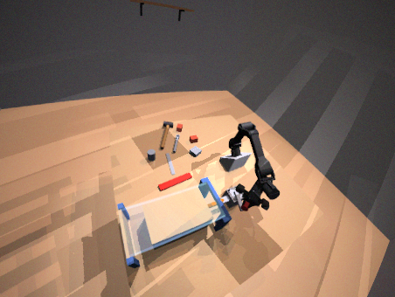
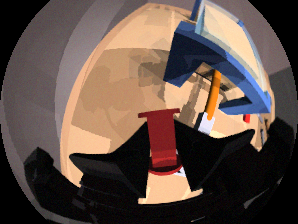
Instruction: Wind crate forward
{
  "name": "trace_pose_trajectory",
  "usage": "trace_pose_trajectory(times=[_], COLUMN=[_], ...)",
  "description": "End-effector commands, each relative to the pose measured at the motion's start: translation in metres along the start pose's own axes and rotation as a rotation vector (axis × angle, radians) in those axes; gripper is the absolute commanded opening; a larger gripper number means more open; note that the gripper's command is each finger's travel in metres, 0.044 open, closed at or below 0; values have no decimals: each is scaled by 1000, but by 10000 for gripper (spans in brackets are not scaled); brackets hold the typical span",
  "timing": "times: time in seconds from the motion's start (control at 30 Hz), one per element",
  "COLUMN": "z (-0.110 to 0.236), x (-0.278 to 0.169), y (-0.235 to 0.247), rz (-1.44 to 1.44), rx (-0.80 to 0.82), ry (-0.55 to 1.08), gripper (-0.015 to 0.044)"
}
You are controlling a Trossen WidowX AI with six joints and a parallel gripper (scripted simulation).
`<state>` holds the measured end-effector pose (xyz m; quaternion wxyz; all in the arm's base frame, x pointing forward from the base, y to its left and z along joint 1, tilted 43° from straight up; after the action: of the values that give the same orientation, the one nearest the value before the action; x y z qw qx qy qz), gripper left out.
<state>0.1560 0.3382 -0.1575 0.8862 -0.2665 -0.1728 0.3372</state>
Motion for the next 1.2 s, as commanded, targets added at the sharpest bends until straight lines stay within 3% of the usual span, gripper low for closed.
trace_pose_trajectory(times=[0.0,1.17], z=[9,31], x=[-23,-68], y=[16,24], rz=[48,50], rx=[33,35], ry=[32,36], gripper=[0,0])
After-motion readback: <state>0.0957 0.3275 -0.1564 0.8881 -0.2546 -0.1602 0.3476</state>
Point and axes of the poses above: the point midway between the two fingers, 35 mm back from their tips, its own z axis back along the fingers, its own y axis across the jaws, x = y × z, the point moved 3 cm from there along z, back along the fingers, and after that the axes turned 5 degrees about -z, right-handed, at the moved point
